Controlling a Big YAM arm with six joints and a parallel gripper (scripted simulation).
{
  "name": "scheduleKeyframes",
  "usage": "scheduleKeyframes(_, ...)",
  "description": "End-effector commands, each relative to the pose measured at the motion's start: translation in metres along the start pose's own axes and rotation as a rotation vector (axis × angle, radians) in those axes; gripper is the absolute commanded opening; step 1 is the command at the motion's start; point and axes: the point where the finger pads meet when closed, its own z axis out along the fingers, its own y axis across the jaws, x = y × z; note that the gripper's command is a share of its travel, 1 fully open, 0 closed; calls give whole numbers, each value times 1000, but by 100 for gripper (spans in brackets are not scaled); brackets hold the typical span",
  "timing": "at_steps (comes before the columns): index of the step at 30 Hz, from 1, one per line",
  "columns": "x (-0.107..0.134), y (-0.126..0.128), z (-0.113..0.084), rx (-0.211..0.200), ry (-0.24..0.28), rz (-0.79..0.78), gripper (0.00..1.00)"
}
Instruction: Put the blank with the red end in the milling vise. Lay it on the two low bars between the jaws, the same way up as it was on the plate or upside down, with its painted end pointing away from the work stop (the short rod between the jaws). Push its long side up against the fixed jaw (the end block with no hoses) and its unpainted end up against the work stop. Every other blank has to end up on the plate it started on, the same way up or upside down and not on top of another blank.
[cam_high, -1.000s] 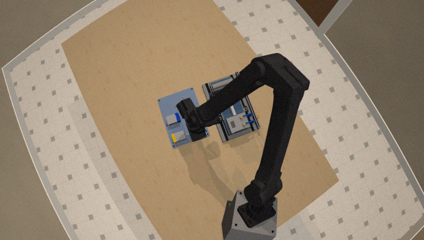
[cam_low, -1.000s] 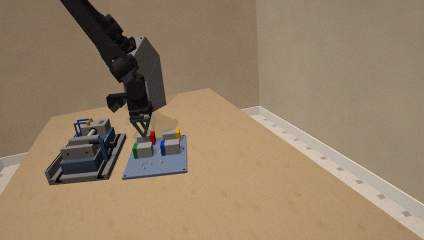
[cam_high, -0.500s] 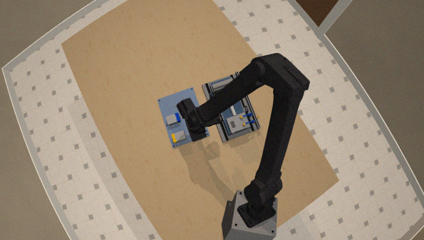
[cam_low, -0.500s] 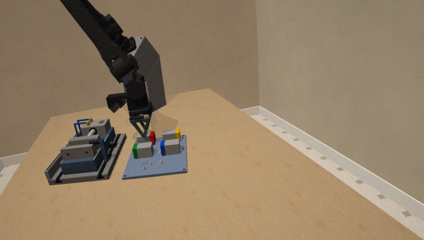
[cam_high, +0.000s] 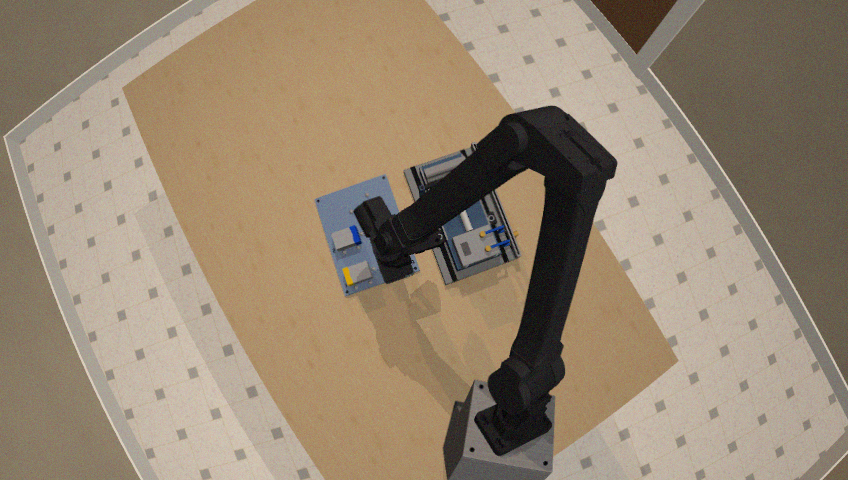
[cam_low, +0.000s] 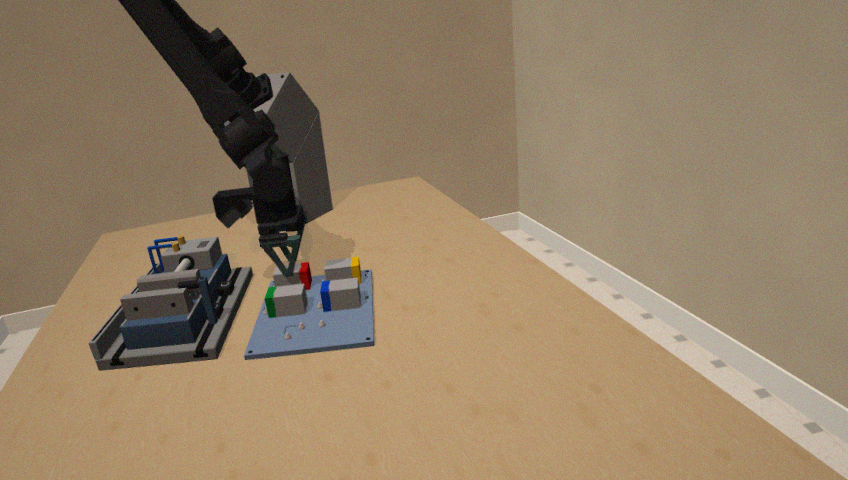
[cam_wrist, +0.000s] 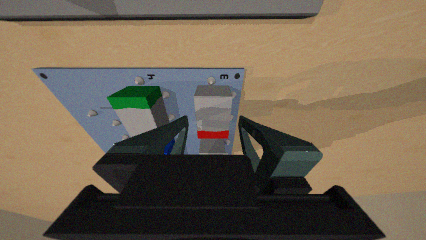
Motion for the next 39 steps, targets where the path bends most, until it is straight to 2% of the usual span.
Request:
scheduleKeyframes(1,-2,5,8,-8,-1,7,64)
scheduleKeyframes(39,-2,5,16,-9,-2,10,64)
